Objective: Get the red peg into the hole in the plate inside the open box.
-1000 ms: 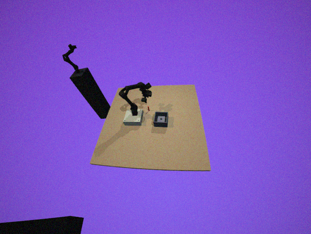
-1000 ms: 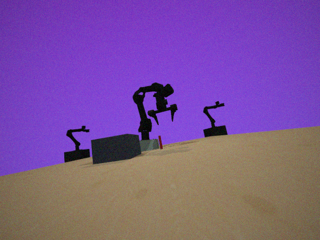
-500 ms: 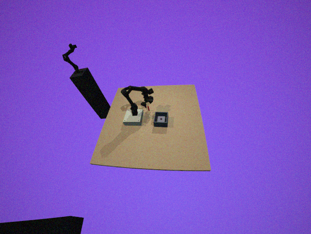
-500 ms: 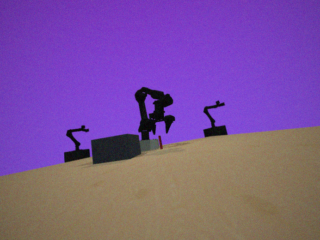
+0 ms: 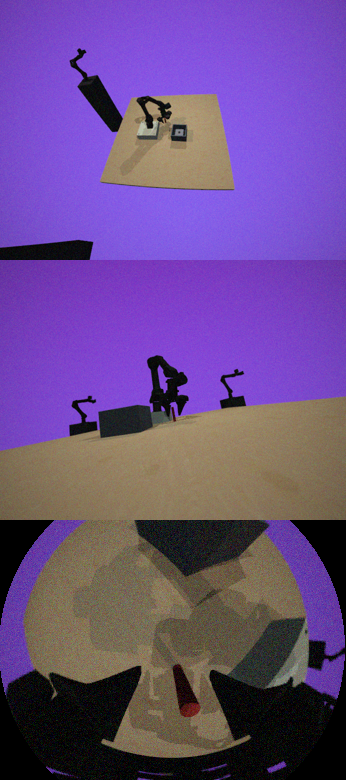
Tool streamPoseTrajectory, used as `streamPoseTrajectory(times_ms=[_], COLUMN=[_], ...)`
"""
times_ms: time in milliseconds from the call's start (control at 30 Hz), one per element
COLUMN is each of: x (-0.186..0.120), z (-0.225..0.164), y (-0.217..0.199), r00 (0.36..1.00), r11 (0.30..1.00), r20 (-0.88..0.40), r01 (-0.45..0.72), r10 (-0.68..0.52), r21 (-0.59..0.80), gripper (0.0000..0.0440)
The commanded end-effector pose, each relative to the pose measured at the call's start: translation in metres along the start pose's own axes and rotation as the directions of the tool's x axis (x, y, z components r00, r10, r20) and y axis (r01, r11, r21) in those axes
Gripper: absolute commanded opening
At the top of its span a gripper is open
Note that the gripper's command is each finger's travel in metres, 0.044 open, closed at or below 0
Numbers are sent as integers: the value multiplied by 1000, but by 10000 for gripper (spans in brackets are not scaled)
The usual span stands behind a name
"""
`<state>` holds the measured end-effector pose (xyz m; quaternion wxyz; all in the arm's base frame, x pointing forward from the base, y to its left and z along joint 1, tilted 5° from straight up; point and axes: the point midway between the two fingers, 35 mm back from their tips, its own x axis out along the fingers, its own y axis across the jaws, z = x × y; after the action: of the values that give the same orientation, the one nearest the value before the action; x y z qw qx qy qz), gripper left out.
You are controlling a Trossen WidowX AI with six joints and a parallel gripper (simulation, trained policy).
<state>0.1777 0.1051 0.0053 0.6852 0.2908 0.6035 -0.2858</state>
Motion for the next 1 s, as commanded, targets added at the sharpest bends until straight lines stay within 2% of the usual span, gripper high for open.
streamPoseTrajectory(times_ms=[0,433,467,967], x=[9,9,9,-42], z=[-1,-3,-2,46], y=[-2,-1,-1,20], r00=[1000,997,996,995], r11=[999,996,996,999], r20=[-1,-81,-86,93], r01=[1,23,26,-42], r10=[-1,-16,-18,44], r21=[41,85,87,-19], gripper=[351,10,0,0])
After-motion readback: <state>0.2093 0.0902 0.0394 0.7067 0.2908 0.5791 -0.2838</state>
